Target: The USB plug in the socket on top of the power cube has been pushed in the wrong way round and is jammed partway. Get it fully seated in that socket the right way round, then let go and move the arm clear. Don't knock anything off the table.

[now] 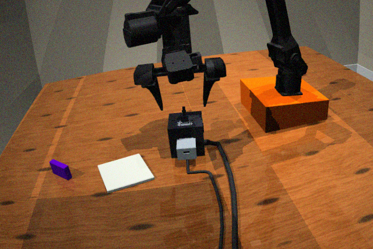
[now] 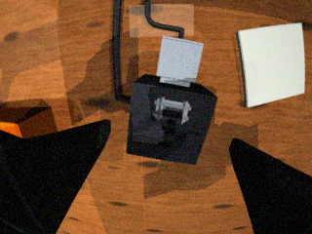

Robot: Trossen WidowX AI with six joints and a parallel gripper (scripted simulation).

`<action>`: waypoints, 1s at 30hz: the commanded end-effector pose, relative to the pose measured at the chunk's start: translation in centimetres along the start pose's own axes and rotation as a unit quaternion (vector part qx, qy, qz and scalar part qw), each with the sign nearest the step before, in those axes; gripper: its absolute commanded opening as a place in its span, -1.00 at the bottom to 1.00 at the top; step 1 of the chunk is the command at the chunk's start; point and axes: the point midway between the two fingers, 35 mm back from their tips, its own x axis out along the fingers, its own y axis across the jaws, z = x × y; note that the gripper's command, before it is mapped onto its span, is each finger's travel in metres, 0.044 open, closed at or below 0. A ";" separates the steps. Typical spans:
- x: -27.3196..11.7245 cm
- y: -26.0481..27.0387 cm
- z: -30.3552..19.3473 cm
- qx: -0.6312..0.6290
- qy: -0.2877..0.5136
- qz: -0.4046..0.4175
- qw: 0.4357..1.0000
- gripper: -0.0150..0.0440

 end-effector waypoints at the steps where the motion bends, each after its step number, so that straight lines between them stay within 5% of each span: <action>1: 0.4 0.1 0.0 0.003 0.001 0.005 1.000 1.00; 20: 0.4 0.1 0.0 0.003 0.001 0.005 1.000 1.00; 30: 0.2 0.1 0.0 0.000 0.001 0.002 1.000 0.11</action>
